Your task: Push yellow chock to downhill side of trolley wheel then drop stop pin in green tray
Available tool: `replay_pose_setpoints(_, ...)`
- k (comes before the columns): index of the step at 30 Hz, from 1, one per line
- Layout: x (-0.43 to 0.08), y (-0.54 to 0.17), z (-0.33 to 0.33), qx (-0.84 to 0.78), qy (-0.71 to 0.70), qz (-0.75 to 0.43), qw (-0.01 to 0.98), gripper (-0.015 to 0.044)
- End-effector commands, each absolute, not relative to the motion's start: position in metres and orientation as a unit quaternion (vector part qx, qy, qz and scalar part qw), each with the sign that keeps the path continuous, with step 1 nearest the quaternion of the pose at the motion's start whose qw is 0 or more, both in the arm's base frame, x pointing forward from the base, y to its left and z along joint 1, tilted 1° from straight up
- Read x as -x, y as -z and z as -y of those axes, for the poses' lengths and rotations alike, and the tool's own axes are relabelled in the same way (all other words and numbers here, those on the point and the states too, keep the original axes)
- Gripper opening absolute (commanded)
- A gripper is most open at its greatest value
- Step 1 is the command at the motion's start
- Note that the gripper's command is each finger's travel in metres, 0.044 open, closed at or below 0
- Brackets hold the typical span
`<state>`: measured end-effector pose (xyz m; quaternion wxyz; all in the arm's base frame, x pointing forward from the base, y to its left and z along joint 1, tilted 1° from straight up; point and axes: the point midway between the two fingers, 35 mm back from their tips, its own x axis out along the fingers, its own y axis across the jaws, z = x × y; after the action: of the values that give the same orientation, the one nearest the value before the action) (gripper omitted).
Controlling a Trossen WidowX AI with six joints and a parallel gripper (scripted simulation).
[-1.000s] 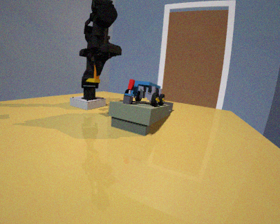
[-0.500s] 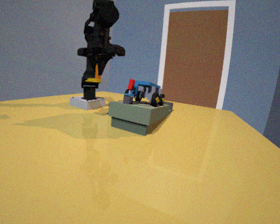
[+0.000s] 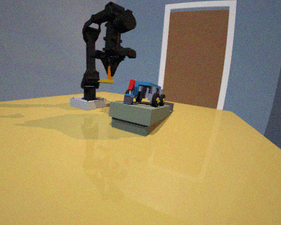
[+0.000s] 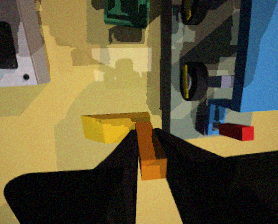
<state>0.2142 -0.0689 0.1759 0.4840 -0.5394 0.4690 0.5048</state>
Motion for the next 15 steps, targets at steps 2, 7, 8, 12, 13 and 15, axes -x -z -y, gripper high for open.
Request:
replay_pose_setpoints(2,-0.216,-0.174,0.052,0.535,-0.507,-0.472,0.484,0.0)
replay_pose_setpoints(7,-0.219,-0.173,0.035,0.535,-0.507,-0.471,0.485,0.0)
replay_pose_setpoints(8,-0.22,-0.173,0.031,0.535,-0.507,-0.471,0.485,0.0)
replay_pose_setpoints(12,-0.222,-0.172,0.017,0.534,-0.508,-0.471,0.485,0.0)
replay_pose_setpoints(13,-0.223,-0.172,0.014,0.534,-0.508,-0.471,0.485,0.0)
replay_pose_setpoints(15,-0.223,-0.172,0.007,0.534,-0.508,-0.47,0.485,0.0)
